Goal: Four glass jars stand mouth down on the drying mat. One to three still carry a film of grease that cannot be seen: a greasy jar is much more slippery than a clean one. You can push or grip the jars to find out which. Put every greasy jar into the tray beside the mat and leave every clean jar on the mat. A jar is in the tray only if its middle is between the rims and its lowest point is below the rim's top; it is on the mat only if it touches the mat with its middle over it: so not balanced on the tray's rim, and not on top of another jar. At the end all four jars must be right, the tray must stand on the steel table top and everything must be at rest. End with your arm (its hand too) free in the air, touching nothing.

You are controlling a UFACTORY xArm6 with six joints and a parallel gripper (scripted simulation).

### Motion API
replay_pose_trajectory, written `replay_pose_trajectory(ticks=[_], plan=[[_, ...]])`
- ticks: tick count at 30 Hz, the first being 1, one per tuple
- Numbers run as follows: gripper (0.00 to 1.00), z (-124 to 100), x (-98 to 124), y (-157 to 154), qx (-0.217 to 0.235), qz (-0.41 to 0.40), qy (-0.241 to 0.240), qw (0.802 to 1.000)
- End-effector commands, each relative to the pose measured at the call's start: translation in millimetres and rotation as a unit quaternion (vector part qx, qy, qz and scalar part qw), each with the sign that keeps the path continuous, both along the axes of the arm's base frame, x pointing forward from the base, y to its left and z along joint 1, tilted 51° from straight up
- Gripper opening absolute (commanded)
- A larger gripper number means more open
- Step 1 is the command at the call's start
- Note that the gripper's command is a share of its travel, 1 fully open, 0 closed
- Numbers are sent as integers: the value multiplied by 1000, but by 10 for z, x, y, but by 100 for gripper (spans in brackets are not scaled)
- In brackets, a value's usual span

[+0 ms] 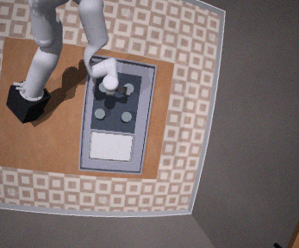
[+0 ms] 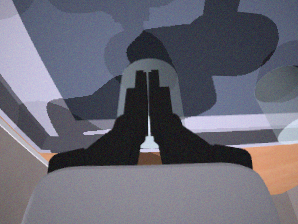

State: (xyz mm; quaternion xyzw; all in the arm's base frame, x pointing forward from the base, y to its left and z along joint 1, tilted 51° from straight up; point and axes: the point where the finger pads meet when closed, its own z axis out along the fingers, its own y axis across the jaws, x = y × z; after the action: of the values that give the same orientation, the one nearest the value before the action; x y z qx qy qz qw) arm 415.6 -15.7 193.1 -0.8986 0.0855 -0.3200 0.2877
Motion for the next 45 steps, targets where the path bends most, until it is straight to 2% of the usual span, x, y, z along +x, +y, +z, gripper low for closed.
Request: replay_pose_trajectory(ticks=[1, 23, 35, 45], plan=[[0, 3, -6, -2, 0, 0, 0, 1000], [0, 2, -41, -3, 0, 0, 0, 1000], [0, 83, 198, -50, 0, 0, 0, 1000], [0, 83, 198, -50, 0, 0, 0, 1000]])
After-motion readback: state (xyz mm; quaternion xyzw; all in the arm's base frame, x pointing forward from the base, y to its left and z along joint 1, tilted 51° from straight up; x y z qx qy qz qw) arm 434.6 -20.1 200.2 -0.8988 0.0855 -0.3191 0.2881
